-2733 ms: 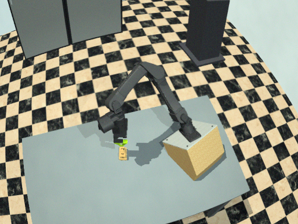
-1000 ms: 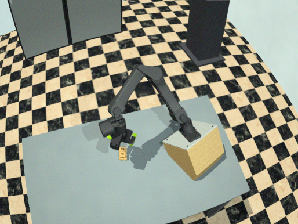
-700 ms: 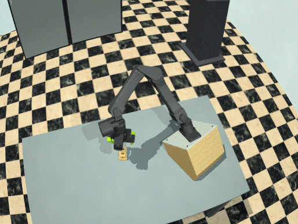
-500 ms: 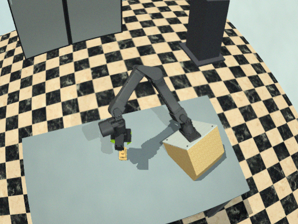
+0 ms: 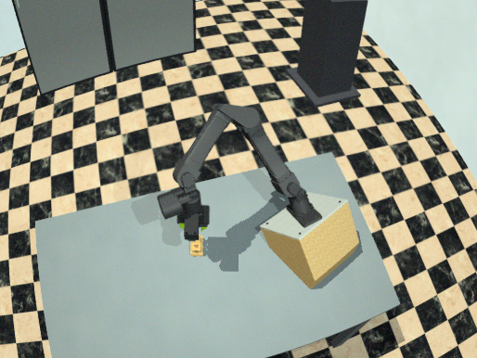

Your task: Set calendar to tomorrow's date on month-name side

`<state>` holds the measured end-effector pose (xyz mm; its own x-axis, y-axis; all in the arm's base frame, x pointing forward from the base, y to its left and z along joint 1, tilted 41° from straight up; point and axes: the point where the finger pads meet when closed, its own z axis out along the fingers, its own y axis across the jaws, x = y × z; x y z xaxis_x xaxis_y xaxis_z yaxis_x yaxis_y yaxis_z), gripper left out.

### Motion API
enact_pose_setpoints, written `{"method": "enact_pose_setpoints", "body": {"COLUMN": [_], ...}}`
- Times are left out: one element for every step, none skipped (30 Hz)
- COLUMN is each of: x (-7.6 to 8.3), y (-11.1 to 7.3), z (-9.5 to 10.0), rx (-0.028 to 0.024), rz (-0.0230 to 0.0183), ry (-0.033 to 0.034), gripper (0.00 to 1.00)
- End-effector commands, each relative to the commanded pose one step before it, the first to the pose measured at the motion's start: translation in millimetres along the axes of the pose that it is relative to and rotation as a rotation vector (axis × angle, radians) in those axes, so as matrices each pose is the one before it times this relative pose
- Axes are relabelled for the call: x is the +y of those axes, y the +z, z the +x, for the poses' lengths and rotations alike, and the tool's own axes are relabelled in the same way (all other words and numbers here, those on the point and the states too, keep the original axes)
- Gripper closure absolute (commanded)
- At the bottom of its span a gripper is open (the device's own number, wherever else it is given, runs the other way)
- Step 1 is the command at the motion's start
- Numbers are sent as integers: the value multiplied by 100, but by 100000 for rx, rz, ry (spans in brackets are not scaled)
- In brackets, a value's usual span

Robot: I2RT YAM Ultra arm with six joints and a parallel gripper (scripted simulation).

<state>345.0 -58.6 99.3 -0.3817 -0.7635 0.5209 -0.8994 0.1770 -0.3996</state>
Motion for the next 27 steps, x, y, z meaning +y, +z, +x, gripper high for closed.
{"method": "enact_pose_setpoints", "body": {"x": [-375, 0, 0, 0, 0, 0, 0, 0, 0, 0, 0, 0, 0, 0, 0, 0, 1, 4, 10, 18, 40, 97, 153, 196, 239, -228, -183], "y": [-657, 0, 0, 0, 0, 0, 0, 0, 0, 0, 0, 0, 0, 0, 0, 0, 1, 8, 20, 38, 60, 87, 116, 152, 238, 34, 84], "z": [-666, 0, 0, 0, 0, 0, 0, 0, 0, 0, 0, 0, 0, 0, 0, 0, -1, -4, -11, -20, -28, -22, -18, -18, 55, 64, 75], "rx": [-2202, 0, 0, 0, 0, 0, 0, 0, 0, 0, 0, 0, 0, 0, 0, 0, 0, -2, -4, -8, 6, 74, 138, 188, 353, -39, 33], "rz": [2161, 0, 0, 0, 0, 0, 0, 0, 0, 0, 0, 0, 0, 0, 0, 0, 0, 0, 0, 1, -38, -201, -355, -461, -693, 194, 59], "ry": [-1052, 0, 0, 0, 0, 0, 0, 0, 0, 0, 0, 0, 0, 0, 0, 0, 0, 1, 1, 2, -33, -181, -320, -400, -300, 577, 522], "gripper": [55, 55, 55, 55, 55, 55, 55, 55, 55, 55, 55, 55, 55, 55, 55, 55, 55, 55, 55, 55, 55, 55, 55, 55, 55, 55, 55]}}
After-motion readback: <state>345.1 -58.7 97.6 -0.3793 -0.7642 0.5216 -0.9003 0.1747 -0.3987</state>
